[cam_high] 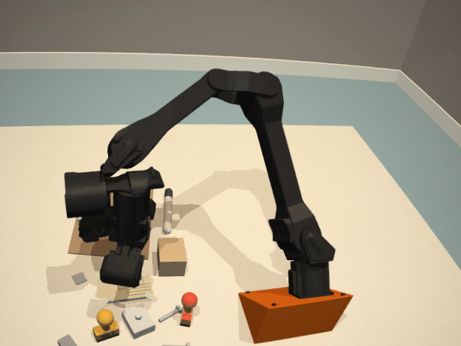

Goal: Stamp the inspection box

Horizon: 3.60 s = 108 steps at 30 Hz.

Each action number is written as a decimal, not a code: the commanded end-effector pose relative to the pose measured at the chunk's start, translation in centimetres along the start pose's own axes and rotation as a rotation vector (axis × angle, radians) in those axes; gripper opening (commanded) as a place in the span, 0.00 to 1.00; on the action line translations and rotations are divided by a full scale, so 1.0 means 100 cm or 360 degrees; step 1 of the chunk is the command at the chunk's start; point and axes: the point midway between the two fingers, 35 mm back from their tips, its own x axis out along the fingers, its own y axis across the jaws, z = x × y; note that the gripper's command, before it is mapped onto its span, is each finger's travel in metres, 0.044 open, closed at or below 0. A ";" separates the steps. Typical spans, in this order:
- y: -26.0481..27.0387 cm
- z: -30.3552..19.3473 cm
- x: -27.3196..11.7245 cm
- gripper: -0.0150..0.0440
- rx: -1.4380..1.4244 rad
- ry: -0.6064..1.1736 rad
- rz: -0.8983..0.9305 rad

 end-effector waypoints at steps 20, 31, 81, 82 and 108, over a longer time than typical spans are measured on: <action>-0.002 -0.001 0.011 0.25 -0.0007 -0.0006 -0.0010; -0.002 -0.001 0.014 0.25 -0.0007 -0.0007 -0.0010; -0.002 -0.001 0.017 0.25 -0.0007 -0.0007 -0.0011; -0.002 -0.001 0.017 0.25 -0.0007 -0.0007 -0.0011; -0.002 -0.001 0.017 0.25 -0.0007 -0.0007 -0.0011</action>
